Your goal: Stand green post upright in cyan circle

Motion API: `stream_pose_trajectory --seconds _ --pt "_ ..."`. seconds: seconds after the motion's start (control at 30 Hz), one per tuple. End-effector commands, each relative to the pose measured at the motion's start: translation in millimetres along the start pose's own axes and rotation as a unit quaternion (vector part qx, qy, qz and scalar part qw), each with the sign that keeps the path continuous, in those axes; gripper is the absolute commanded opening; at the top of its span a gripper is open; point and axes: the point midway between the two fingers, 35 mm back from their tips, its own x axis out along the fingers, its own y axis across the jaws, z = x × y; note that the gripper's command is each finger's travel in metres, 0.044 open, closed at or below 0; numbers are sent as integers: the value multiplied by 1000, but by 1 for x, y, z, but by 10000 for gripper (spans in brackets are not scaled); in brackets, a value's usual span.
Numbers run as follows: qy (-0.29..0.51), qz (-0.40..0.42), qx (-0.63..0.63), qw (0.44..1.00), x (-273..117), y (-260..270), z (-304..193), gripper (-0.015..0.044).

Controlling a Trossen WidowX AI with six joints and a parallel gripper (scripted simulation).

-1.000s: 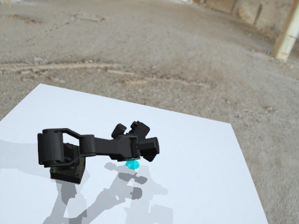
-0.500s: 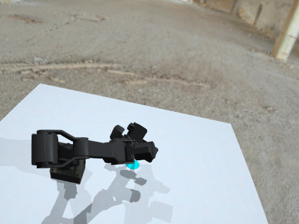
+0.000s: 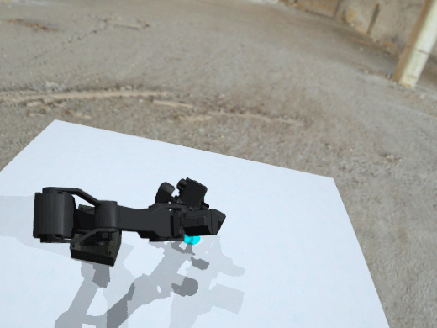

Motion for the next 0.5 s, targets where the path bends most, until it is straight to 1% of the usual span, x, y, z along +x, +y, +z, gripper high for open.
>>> stream_pose_trajectory --seconds 0.0,0.47 --pt "-18 -9 -14 1000 -4 0 3 22" --pt "-61 -30 -45 997 -14 2 5 22"
